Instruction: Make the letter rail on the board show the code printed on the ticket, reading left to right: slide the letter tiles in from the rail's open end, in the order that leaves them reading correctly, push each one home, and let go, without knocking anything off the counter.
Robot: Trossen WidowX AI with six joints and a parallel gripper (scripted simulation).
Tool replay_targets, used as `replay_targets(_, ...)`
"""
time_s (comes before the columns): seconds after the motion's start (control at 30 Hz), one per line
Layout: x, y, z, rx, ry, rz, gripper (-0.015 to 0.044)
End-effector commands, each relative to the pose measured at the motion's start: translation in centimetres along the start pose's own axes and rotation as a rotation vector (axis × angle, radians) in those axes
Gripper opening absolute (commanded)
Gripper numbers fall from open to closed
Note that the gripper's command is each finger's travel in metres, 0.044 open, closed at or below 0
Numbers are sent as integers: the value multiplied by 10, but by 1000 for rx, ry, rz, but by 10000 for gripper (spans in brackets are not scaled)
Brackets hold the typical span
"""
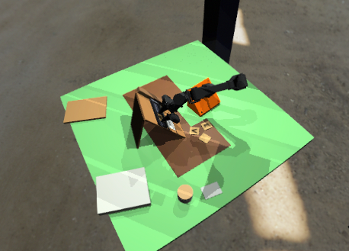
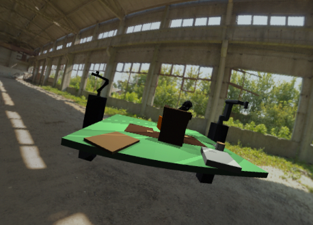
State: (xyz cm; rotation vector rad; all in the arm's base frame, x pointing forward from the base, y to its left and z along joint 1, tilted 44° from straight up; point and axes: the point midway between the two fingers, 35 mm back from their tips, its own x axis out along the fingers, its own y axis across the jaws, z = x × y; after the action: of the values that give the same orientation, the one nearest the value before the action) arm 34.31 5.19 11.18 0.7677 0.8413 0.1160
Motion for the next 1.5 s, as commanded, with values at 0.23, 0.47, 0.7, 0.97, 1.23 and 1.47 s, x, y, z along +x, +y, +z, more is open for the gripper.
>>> replay_targets(0.23,0,-8,0,-5,1,1,0)
replay_targets(0.47,0,-14,0,-5,1,1,0)
replay_targets(0.7,0,-19,0,-5,1,1,0)
replay_targets(0.97,0,-25,0,-6,1,0,0)
replay_targets(1.23,0,-31,0,-6,1,0,0)
replay_targets(1.47,0,-36,0,-6,1,0,0)
